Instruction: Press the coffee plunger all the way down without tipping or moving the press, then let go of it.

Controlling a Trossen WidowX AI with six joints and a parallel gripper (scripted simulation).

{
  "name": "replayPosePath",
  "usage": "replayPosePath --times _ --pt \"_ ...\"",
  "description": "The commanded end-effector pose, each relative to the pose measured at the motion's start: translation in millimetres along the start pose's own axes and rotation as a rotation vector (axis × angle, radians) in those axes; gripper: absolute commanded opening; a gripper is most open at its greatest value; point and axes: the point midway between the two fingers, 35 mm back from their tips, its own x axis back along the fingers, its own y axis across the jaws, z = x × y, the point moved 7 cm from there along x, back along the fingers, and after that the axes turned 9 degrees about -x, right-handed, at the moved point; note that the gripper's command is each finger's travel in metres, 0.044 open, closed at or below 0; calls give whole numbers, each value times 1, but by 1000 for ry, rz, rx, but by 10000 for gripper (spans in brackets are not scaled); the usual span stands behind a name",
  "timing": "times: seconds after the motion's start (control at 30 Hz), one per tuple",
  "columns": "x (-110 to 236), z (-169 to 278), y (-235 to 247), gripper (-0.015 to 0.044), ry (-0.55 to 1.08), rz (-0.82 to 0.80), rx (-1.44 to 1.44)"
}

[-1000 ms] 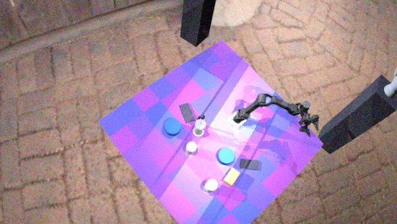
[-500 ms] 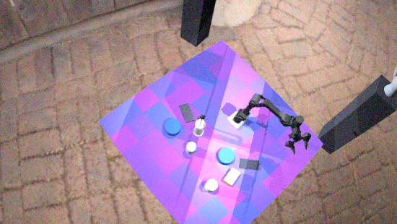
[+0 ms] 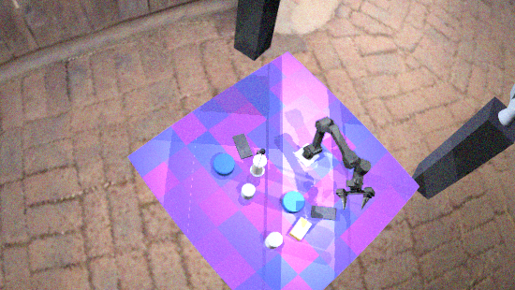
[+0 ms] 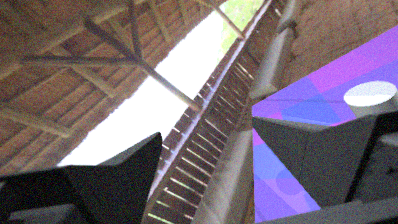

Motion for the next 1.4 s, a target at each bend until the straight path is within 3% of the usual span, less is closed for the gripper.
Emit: replayPosePath --times 0.0,0.17,0.33,0.7,1.1,1.37 --pt "-12 -33 -26 440 -38 66 84" --pt "-22 -95 -75 440 -82 205 222" --pt "-8 -154 -121 440 -118 356 324" --pt "71 -248 -204 440 -112 717 477" --pt "189 -275 -244 440 -72 1063 456" --pt "196 -257 -266 440 -68 1076 452"
